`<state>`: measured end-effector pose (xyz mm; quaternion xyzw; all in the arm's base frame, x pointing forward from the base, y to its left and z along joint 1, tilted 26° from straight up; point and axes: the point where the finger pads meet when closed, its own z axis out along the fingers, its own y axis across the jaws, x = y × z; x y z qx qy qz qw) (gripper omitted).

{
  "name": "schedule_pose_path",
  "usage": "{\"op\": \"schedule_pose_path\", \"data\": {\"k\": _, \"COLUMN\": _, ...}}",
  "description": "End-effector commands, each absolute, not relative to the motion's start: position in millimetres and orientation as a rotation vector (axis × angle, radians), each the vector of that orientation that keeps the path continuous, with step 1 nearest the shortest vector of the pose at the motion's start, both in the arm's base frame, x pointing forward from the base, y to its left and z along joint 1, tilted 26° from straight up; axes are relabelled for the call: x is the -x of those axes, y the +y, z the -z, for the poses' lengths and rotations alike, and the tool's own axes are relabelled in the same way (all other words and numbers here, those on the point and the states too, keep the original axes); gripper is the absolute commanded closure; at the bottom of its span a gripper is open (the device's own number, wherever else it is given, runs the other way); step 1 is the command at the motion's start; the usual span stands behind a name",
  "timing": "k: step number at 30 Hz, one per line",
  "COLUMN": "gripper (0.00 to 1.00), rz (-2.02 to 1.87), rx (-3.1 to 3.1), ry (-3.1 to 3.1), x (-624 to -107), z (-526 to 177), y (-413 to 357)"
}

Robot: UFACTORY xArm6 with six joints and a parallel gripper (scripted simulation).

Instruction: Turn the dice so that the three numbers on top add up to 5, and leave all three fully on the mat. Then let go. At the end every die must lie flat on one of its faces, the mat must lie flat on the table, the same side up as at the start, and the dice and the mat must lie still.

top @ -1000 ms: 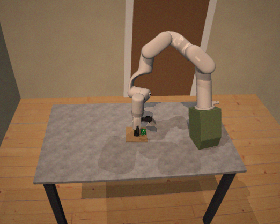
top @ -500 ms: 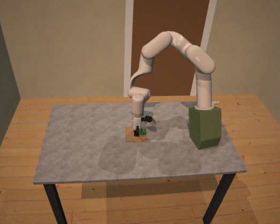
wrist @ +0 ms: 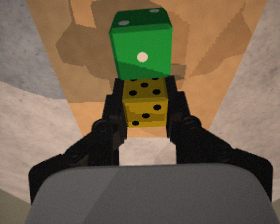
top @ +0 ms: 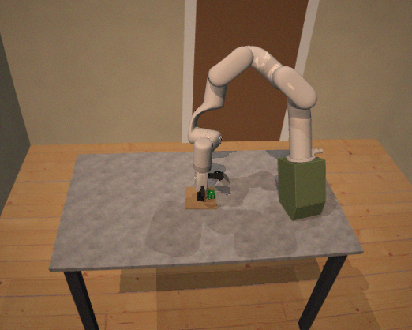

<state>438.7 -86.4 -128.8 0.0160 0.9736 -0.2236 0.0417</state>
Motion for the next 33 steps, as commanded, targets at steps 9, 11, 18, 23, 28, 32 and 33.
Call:
{"op": "schedule_pose_path", "data": {"k": 9, "gripper": 0.57, "rz": 0.683, "rx": -0.048, "ry": 2.977, "x": -440, "z": 128, "y": -86}}
{"op": "schedule_pose_path", "data": {"k": 11, "gripper": 0.57, "rz": 0.683, "rx": -0.048, "ry": 2.977, "x": -440, "z": 128, "y": -86}}
{"op": "schedule_pose_path", "data": {"k": 18, "gripper": 0.53, "rz": 0.683, "rx": -0.048, "ry": 2.977, "x": -440, "z": 128, "y": -86}}
{"op": "schedule_pose_path", "data": {"k": 23, "gripper": 0.53, "rz": 0.683, "rx": -0.048, "ry": 2.977, "x": -440, "z": 128, "y": -86}}
{"op": "schedule_pose_path", "data": {"k": 28, "gripper": 0.53, "rz": 0.683, "rx": -0.048, "ry": 2.977, "x": -440, "z": 125, "y": -85}}
{"op": "schedule_pose_path", "data": {"k": 32, "gripper": 0.53, "rz": 0.683, "rx": -0.048, "ry": 2.977, "x": -439, "z": 114, "y": -79}}
{"op": "schedule_pose_path", "data": {"k": 33, "gripper": 0.53, "rz": 0.683, "rx": -0.048, "ry": 2.977, "x": -439, "z": 110, "y": -77}}
